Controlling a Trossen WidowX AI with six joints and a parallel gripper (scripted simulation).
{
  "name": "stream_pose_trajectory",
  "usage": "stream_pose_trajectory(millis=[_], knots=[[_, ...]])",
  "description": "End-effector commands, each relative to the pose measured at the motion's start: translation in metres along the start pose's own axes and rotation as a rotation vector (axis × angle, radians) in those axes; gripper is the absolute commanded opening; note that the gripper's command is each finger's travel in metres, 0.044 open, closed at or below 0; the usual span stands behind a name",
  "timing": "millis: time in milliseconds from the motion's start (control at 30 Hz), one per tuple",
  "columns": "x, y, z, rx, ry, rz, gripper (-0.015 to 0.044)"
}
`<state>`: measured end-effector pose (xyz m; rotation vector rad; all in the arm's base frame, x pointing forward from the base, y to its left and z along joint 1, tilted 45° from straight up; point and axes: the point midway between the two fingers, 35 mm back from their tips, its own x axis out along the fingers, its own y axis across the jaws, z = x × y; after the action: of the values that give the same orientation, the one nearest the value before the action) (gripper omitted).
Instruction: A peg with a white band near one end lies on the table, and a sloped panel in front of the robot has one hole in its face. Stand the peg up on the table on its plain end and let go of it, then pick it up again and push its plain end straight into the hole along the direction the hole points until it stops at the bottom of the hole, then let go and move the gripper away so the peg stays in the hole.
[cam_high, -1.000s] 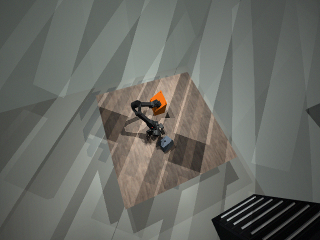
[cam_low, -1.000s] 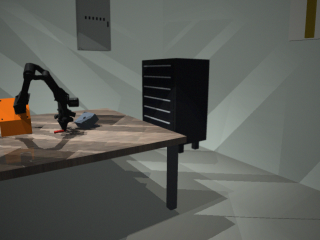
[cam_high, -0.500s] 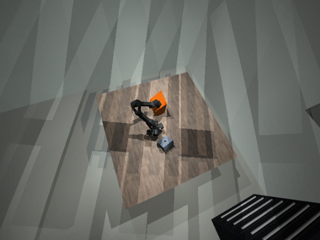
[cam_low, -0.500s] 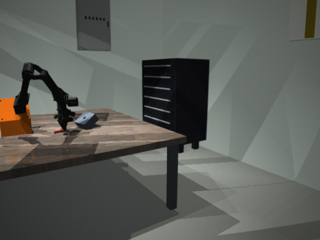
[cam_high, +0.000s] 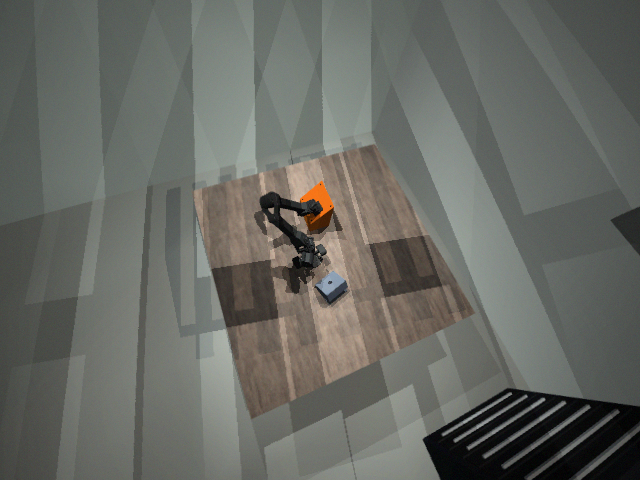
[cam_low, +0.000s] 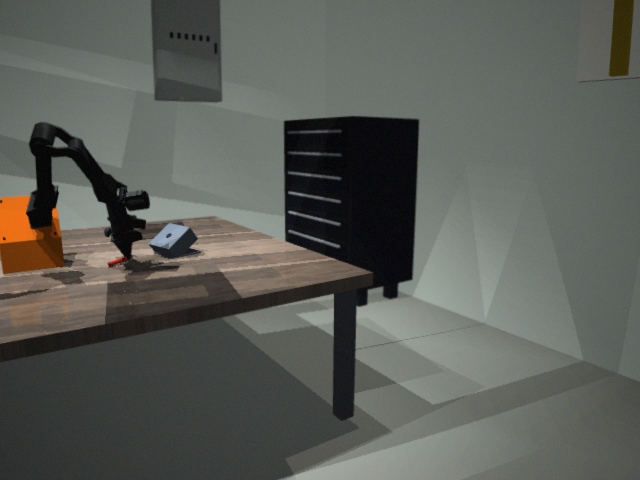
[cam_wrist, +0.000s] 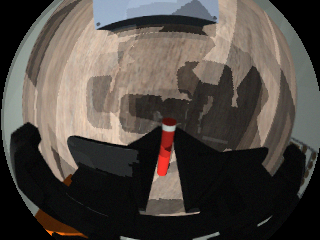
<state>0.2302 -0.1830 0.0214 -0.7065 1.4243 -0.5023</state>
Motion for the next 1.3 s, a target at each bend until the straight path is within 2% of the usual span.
stream_pose_trajectory(millis=[0, 1267], knots=[[-0.002, 0.001, -0.001, -0.002, -0.038, 0.003, 0.0051], [-0.022, 0.0, -0.017, -0.003, -0.368, 0.003, 0.0051]])
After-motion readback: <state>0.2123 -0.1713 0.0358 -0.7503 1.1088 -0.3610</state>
